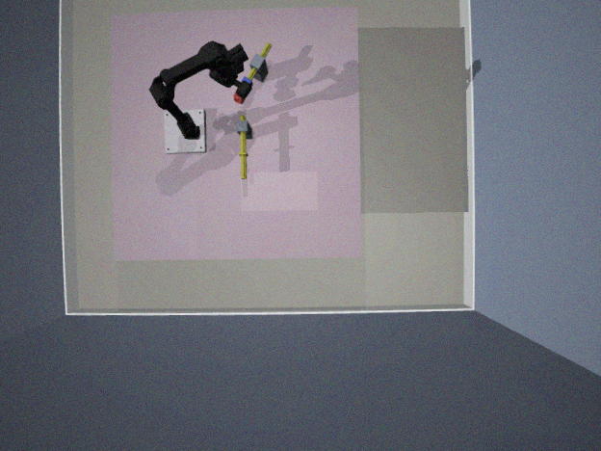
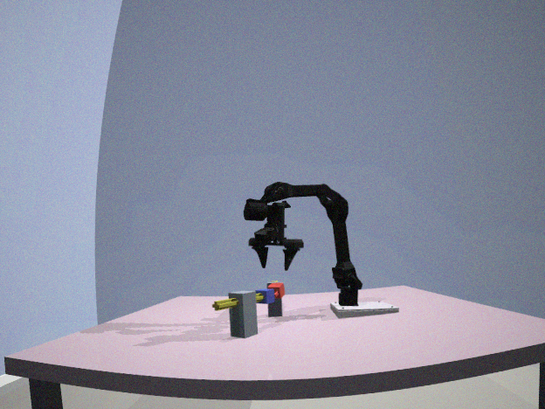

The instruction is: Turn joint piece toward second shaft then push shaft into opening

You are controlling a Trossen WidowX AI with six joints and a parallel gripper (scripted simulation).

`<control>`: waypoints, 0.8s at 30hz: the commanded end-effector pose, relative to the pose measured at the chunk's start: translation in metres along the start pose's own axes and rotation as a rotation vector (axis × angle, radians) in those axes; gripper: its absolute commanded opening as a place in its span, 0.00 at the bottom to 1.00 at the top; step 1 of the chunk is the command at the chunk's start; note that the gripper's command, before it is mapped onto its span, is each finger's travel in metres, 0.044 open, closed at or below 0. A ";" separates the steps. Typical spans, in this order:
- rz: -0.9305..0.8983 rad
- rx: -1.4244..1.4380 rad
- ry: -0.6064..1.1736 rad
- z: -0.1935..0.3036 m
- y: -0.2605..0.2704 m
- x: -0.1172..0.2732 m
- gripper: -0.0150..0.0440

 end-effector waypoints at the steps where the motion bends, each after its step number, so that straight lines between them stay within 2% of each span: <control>1: 0.005 -0.080 -0.041 0.005 0.000 0.020 1.00; 8: 0.013 -0.199 -0.119 0.019 0.001 0.057 1.00; 11: 0.012 -0.198 -0.114 0.021 0.001 0.056 1.00; 16: -0.033 -0.176 -0.015 0.056 -0.012 0.027 1.00; 24: -0.036 -0.276 -0.002 0.057 -0.012 0.024 1.00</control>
Point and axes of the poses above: the point midway between the two fingers, 35 mm back from their tips, its own x axis back along the fingers, its own y axis across the jaws, z = x × y, the point moved 5 cm from there along x, back along the fingers, and after that the axes turned 1 degree about x, right-handed, at the moved point
